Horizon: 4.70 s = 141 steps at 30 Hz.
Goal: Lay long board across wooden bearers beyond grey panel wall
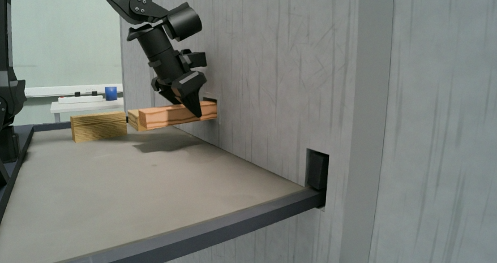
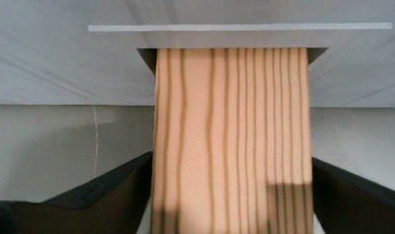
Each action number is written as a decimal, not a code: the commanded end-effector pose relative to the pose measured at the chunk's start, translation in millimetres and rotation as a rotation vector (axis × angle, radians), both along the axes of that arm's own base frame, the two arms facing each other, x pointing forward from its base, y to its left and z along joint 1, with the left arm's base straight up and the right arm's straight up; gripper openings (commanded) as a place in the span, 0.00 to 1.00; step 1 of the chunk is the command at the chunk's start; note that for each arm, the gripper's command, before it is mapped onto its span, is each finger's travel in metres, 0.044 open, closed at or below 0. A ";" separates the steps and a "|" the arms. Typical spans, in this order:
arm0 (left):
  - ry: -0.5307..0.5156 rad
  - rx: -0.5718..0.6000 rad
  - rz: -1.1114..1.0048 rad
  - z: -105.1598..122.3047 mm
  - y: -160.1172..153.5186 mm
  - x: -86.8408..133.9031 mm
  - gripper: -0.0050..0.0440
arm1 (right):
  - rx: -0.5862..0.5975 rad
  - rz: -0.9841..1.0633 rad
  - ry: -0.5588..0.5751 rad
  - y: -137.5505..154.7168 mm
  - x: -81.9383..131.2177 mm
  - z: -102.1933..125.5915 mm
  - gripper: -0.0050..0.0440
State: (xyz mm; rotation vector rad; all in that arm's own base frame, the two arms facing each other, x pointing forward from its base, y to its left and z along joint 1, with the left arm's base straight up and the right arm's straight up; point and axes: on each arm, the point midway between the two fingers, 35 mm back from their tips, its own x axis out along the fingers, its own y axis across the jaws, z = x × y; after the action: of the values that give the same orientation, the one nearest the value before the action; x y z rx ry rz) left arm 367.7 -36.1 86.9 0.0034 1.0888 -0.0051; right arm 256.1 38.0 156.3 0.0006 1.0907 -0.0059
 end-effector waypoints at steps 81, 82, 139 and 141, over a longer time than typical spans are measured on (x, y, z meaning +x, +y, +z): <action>-0.088 -0.006 -0.006 1.8 0.1 -23.3 0.65 | 0.008 0.000 -0.035 -0.5 37.5 11.1 0.92; -0.089 -0.006 -0.006 1.9 0.1 -19.6 0.65 | 0.008 -0.001 -0.035 -0.6 38.9 11.1 0.92; -0.086 -0.004 -0.003 1.4 -0.1 -0.2 0.65 | 0.006 -0.016 -0.018 2.4 107.2 -62.1 0.92; -0.086 -0.004 -0.003 1.4 -0.1 -0.2 0.65 | 0.005 -0.014 -0.016 2.9 108.1 -65.1 0.92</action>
State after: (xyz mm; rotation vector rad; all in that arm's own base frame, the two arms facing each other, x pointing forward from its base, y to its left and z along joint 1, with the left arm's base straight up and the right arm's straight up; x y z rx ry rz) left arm 361.0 -36.7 78.2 0.0054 1.0356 -0.0086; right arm 358.1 41.6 88.9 0.0076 1.0960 -0.0166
